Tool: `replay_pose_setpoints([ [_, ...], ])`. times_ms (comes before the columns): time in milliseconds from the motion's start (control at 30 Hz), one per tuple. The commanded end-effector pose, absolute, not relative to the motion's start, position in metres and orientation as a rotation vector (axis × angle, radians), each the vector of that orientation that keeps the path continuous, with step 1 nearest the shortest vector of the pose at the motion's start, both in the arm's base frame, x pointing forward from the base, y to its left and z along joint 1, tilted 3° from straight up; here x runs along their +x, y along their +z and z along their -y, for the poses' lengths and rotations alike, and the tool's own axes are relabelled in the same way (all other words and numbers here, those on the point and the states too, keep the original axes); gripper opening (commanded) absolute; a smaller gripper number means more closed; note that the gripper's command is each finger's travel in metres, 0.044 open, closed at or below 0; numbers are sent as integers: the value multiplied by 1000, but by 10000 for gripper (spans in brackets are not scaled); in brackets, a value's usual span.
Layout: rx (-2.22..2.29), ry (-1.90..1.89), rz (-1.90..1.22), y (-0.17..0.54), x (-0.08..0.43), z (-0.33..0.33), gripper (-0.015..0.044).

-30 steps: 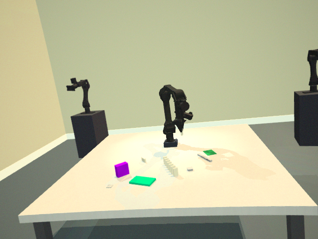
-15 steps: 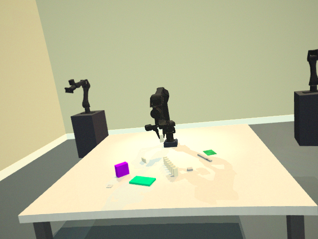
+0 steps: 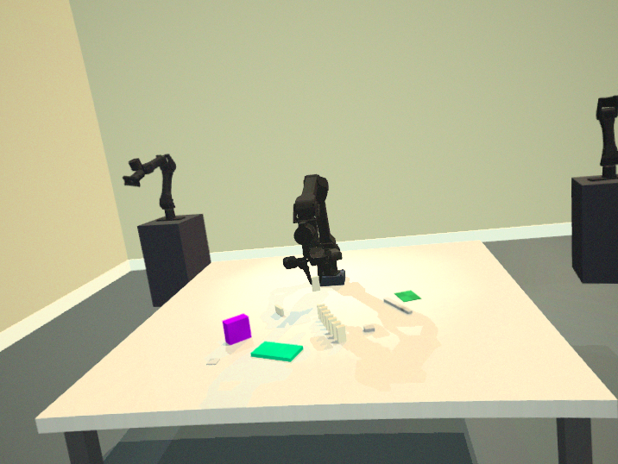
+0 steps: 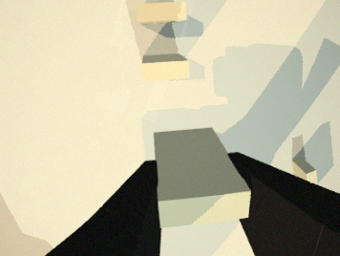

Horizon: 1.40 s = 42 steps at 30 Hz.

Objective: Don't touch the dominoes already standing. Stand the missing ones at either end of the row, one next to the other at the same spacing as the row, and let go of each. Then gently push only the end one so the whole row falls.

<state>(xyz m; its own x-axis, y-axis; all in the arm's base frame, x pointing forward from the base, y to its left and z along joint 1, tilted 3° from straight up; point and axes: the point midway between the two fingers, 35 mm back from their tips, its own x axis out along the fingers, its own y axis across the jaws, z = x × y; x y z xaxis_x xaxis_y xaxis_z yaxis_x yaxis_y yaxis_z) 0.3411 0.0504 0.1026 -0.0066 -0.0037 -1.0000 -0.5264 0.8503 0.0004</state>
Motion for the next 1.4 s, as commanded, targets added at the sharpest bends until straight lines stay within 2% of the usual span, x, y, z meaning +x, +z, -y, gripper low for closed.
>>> replay_pose_setpoints([
  [0, -433, 431, -1548, 82, 339, -50, 107],
  [433, -433, 431, -1549, 22, 330, -48, 107],
  [867, -433, 431, -1549, 19, 329, -48, 107],
  [1267, -433, 431, -1549, 19, 329, -48, 422],
  [1300, -433, 431, -1549, 19, 329, -48, 440],
  [1367, -433, 431, -1549, 19, 329, -48, 440],
])
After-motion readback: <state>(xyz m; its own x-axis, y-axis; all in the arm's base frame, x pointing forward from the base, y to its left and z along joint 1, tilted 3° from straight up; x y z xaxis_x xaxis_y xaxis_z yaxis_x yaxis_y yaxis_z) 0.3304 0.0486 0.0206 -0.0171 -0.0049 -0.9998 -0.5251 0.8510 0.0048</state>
